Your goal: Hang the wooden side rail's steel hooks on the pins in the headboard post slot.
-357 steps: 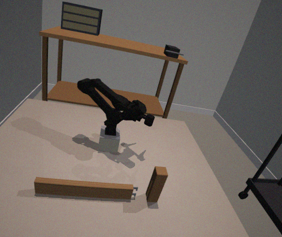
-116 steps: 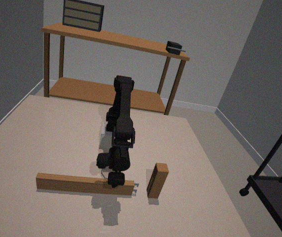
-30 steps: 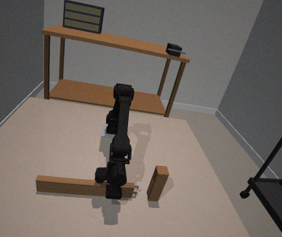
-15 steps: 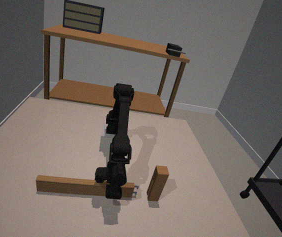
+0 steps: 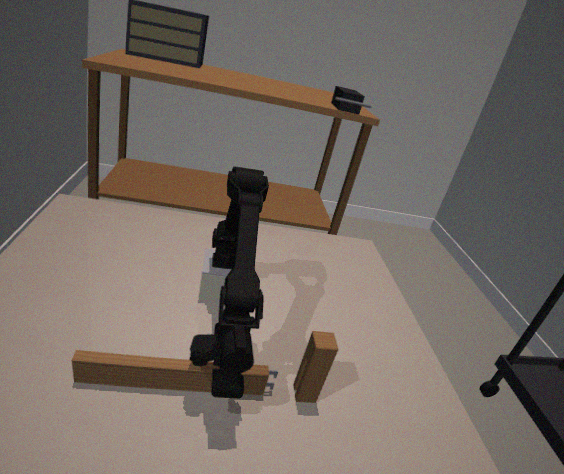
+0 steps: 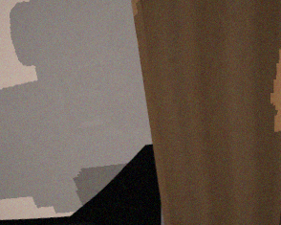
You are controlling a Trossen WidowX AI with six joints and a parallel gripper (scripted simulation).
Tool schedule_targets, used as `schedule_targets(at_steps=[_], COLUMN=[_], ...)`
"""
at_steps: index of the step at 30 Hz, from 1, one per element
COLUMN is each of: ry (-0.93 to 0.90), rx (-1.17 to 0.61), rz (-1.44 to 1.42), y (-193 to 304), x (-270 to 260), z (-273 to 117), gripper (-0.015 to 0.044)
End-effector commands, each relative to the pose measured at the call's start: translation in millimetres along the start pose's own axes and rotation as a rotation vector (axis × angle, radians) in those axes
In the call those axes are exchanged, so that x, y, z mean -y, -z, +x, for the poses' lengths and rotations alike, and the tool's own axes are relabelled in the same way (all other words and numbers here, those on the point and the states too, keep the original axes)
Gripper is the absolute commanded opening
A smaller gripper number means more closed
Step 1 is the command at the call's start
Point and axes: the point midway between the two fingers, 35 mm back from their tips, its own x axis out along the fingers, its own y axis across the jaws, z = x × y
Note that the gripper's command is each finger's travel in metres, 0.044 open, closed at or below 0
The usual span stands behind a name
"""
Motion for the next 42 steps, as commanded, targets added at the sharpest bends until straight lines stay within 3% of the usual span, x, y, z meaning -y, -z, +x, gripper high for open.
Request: schedule_targets(at_steps=[1,42], ry=[-0.001,-0.001], rx=[0.003,0.003], rz=[0.005,0.005], y=[-0.4,-0.4], x=[-0.1,-0.1], z=[-2.2,-9.0], gripper=[0.0000,0.0000])
